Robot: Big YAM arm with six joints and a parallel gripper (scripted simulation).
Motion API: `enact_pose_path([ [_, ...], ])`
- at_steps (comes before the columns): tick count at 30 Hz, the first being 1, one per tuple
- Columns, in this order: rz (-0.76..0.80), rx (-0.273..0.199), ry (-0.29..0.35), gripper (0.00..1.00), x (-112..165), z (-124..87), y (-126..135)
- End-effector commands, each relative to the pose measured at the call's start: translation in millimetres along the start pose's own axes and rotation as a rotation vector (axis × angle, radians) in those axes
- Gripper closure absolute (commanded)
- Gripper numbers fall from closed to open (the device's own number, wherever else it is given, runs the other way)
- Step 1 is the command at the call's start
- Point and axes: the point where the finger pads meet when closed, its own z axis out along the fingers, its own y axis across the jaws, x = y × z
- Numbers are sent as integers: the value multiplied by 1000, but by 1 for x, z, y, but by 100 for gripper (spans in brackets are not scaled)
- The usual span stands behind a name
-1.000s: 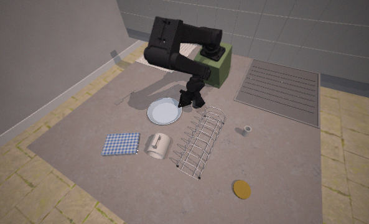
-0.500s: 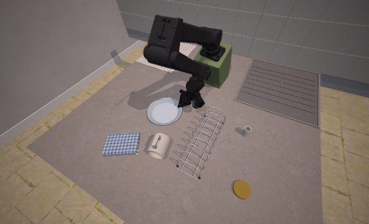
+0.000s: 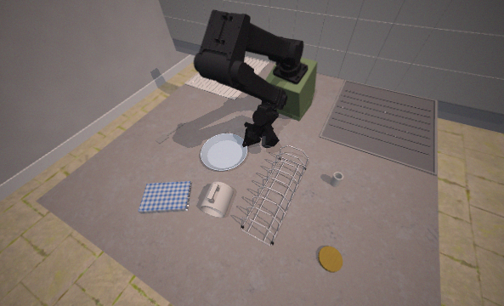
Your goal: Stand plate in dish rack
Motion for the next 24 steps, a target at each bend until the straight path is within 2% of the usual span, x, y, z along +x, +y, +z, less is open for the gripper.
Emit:
enact_pose_path([
  [1, -3, -39, 19, 100, 12, -13, 2],
  [11, 0, -76, 18, 100, 12, -16, -2],
  [14, -1, -72, 4, 100, 5, -13, -4],
  [16, -2, -90, 18, 100, 12, -17, -3],
  [24, 1, -130, 15, 100, 10, -19, -9],
])
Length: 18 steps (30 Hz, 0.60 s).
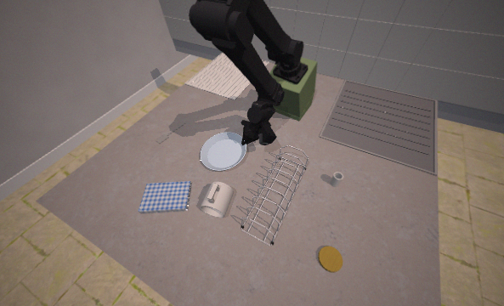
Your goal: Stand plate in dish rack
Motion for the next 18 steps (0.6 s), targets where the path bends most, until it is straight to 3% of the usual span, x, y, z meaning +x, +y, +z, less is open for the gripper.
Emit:
enact_pose_path([
  [1, -1, -43, 19, 100, 10, -11, 3],
  [18, -5, -127, 2, 100, 0, -10, -19],
])
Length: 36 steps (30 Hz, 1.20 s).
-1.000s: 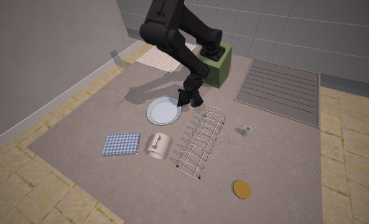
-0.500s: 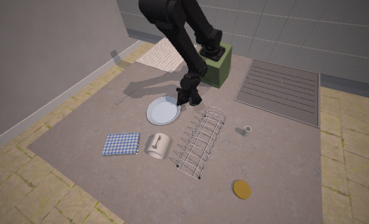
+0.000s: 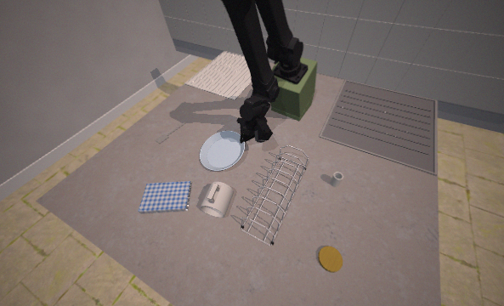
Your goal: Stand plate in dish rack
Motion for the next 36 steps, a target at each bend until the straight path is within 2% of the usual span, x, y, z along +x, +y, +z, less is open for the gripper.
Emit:
enact_pose_path([
  [1, -7, -28, 5, 100, 0, -1, -6],
  [5, -7, -46, 5, 100, 0, -3, -8],
  [20, -6, -201, 2, 100, -2, -15, -32],
  [22, -6, -201, 2, 100, -2, -15, -32],
  [36, -6, -377, -1, 100, -3, -29, -65],
])
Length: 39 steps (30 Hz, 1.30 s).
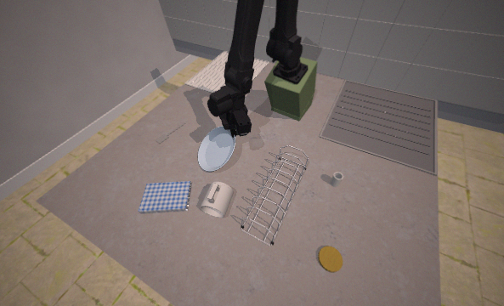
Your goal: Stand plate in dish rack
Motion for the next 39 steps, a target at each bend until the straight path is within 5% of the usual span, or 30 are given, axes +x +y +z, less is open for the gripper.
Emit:
enact_pose_path([
  [1, -19, -47, 4, 100, -1, -5, -11],
  [7, -19, -99, 3, 100, -2, -14, -21],
  [18, -17, -276, 9, 100, 0, -29, -43],
  [39, -21, -488, 7, 100, -3, -48, -78],
])
